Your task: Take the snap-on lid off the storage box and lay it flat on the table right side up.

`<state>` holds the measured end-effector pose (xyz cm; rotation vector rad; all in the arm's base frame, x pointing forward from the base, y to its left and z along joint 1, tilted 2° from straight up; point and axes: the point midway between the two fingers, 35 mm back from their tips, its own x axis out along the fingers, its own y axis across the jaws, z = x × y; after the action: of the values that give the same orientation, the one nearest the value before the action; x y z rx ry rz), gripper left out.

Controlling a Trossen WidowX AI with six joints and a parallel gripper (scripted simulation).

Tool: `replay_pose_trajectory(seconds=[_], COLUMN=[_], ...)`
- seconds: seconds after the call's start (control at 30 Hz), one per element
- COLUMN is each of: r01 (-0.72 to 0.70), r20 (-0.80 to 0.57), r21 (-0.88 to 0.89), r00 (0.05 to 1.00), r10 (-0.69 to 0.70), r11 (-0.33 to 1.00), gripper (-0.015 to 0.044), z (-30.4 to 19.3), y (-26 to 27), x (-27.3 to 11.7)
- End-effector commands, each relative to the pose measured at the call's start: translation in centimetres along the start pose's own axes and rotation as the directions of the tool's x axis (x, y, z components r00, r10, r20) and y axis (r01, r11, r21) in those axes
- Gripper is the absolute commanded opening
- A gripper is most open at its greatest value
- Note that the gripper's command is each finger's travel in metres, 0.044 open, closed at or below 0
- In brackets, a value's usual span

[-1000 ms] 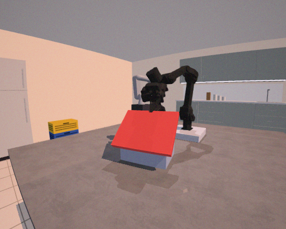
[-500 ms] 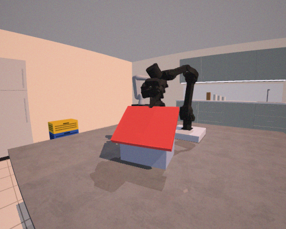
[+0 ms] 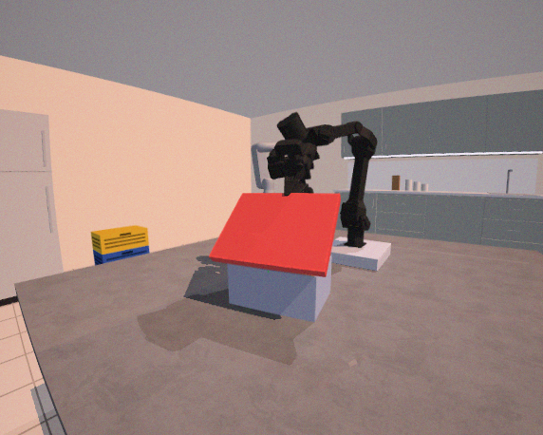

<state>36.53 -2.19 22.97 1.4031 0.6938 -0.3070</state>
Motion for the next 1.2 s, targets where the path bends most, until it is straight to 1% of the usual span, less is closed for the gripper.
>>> replay_pose_trajectory(seconds=[0.0,0.33,1.17], r01=[-0.014,-0.014,-0.014], r20=[0.003,0.003,0.001], r21=[0.0,0.0,0.003], r00=[1.0,1.0,1.0], r10=[0.014,0.014,0.014], r11=[1.0,1.0,1.0], gripper=[0.0,0.0,0.0], z=[0.1,-0.1,-5.2], y=[0.9,1.2,0.4], x=[-0.6,-0.9,-1.1])
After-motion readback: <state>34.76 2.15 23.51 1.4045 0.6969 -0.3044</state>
